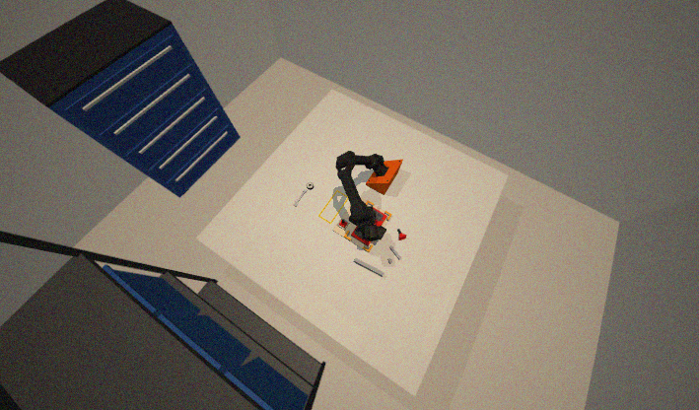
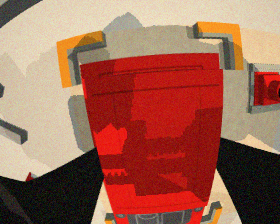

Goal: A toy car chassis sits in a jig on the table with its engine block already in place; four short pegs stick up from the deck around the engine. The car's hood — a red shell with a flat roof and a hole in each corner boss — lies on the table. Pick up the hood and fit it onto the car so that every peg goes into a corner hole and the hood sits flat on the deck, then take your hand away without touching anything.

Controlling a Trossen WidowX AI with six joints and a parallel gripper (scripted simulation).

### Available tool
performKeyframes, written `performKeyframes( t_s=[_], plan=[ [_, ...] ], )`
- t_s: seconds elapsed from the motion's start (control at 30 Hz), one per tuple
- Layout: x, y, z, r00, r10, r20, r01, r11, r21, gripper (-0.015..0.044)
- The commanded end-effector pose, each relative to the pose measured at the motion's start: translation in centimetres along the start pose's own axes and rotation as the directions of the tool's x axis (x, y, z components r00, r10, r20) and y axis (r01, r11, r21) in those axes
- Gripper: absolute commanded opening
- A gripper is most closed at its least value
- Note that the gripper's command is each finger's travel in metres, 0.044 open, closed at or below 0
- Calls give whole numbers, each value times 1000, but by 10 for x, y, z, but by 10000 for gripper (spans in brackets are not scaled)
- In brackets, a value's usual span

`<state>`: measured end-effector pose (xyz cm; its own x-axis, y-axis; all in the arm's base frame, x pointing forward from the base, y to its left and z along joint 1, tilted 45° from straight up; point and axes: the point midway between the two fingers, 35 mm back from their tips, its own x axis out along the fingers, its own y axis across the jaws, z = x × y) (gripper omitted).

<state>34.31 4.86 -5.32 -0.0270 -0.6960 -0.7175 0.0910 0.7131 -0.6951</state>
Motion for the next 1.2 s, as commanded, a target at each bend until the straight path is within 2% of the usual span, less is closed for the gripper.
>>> performKeyframes(
  t_s=[0.0,1.17],
  plan=[
    [2,0,1,1000,-1,3,1,1000,0,0],
    [2,0,1,1000,0,1,0,1000,0,0]
  ],
)
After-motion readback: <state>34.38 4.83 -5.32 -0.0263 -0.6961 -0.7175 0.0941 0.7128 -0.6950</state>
